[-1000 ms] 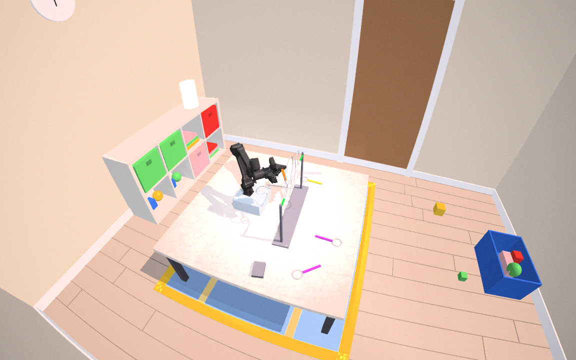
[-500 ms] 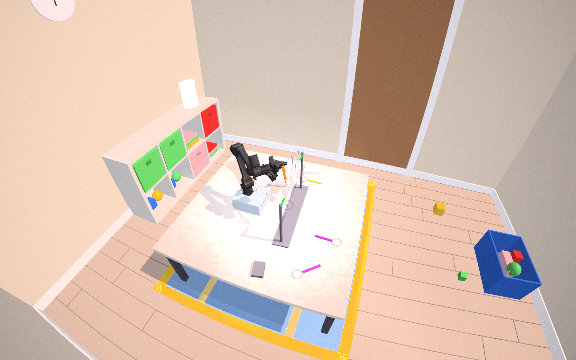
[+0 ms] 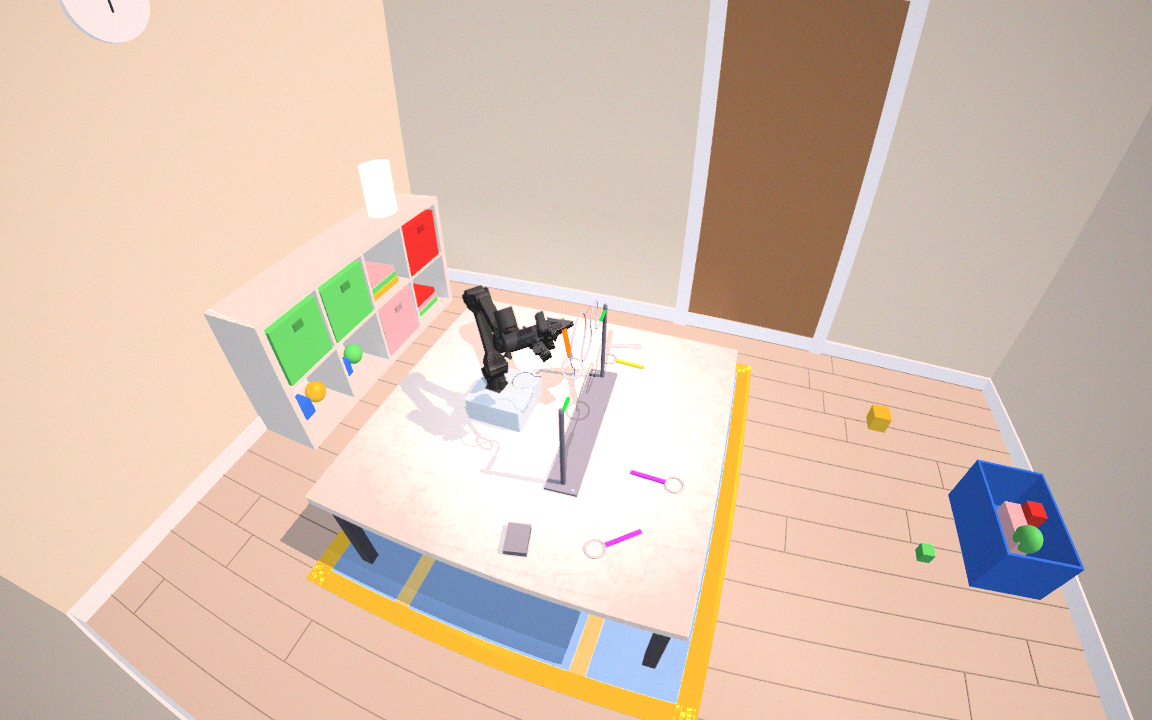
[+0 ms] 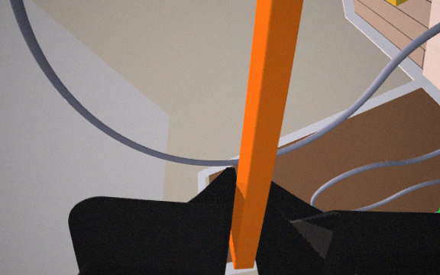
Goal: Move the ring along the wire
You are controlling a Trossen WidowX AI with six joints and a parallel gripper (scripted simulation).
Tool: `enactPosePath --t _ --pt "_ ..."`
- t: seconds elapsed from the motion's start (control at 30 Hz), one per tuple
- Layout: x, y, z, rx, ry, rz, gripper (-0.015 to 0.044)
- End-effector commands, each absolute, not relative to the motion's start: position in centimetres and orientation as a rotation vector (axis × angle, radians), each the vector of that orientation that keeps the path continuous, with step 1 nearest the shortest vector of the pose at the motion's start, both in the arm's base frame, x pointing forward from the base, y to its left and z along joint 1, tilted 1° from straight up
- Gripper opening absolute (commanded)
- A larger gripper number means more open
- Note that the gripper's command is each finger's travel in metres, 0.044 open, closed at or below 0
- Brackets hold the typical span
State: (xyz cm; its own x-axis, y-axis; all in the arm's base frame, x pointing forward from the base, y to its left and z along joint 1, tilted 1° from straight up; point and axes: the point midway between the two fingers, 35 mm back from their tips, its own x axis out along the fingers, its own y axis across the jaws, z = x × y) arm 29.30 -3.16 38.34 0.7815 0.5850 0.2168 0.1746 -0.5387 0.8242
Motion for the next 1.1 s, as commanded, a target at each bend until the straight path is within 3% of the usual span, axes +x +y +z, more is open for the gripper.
enactPosePath --t 0.0,1.07 --pt "29.37 -3.34 38.66 2.1 0.574 0.604 -0.015" --pt "29.32 -3.05 38.1 1.791 0.607 0.524 -0.015"
